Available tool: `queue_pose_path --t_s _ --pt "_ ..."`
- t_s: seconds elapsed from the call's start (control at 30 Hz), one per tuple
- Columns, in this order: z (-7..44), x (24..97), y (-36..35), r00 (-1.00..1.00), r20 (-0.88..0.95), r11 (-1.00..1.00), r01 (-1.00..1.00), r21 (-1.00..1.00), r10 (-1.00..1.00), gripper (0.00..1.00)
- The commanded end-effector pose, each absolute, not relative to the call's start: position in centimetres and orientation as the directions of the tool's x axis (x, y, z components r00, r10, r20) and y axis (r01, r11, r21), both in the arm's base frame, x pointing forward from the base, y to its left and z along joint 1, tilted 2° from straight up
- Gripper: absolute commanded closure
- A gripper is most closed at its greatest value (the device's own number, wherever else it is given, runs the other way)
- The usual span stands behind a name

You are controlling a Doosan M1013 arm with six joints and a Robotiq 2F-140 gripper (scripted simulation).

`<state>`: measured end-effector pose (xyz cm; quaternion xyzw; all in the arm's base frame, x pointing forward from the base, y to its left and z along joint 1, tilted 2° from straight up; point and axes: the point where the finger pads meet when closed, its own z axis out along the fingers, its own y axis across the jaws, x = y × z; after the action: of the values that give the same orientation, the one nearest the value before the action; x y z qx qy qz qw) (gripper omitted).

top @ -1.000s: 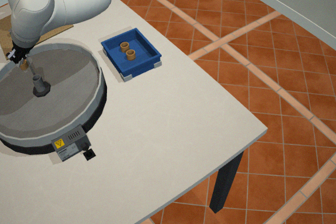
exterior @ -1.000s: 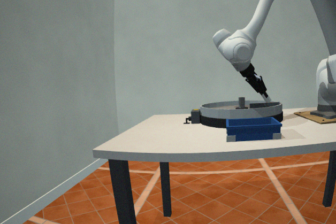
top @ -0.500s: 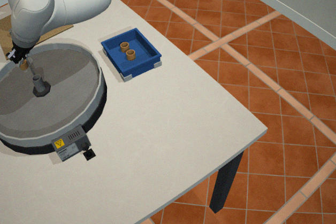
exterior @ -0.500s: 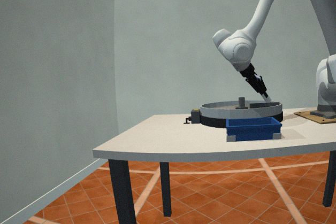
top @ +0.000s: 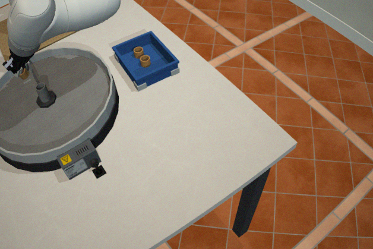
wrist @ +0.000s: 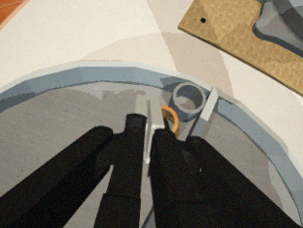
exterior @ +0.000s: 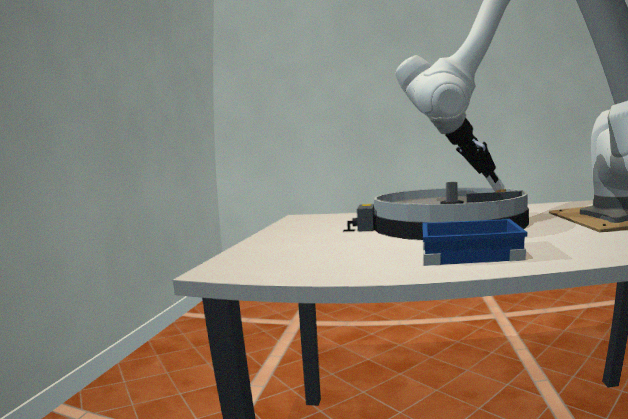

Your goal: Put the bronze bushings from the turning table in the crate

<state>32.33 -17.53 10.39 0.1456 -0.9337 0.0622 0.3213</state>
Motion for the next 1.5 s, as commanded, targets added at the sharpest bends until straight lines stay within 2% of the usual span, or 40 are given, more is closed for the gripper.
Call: queue_pose_path --t_s 0.0,1.47 --pt "10.4 32.7 -18.7 -0.751 0.618 0.95 -0.312 -0.022 -0.232 1.0" --pt "10.6 37.9 -26.2 -0.751 0.618 0.95 -0.312 -0.022 -0.232 1.0"
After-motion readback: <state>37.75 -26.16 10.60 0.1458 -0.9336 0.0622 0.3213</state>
